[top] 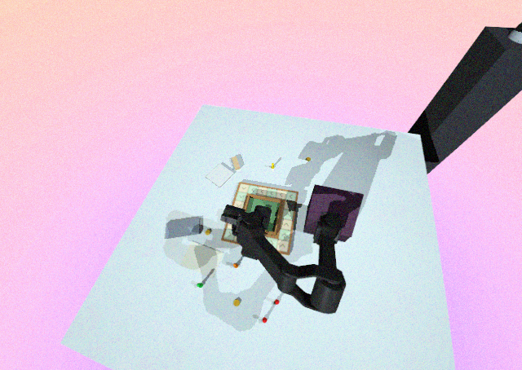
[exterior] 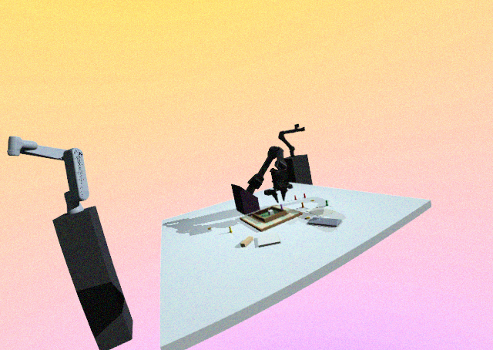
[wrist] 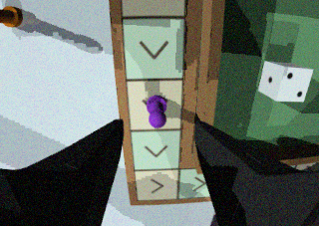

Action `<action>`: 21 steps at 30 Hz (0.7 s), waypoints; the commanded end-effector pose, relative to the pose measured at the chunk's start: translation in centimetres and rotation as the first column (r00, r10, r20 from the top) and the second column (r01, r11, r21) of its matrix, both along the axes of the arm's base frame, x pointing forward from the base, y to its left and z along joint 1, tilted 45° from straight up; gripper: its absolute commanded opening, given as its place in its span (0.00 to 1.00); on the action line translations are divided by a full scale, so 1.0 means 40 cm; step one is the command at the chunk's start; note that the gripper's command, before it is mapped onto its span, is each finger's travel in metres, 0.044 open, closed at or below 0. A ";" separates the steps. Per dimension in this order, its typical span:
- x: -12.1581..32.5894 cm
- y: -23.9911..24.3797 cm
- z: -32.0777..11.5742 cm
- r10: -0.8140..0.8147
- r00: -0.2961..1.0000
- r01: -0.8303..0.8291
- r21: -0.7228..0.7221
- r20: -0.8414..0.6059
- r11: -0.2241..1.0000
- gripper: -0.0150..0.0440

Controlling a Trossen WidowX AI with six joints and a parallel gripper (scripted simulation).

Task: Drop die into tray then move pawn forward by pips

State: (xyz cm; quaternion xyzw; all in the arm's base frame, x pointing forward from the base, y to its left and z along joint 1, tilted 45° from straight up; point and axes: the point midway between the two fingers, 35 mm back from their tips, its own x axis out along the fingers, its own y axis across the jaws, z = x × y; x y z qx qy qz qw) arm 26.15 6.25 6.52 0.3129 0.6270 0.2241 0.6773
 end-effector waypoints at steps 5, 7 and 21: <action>-0.004 0.025 -0.025 0.001 1.000 -0.001 0.007 -0.013 1.000 0.59; -0.004 0.031 -0.031 0.001 1.000 -0.001 0.007 -0.013 1.000 0.59; -0.001 0.070 -0.068 0.001 1.000 -0.001 0.010 -0.013 1.000 0.59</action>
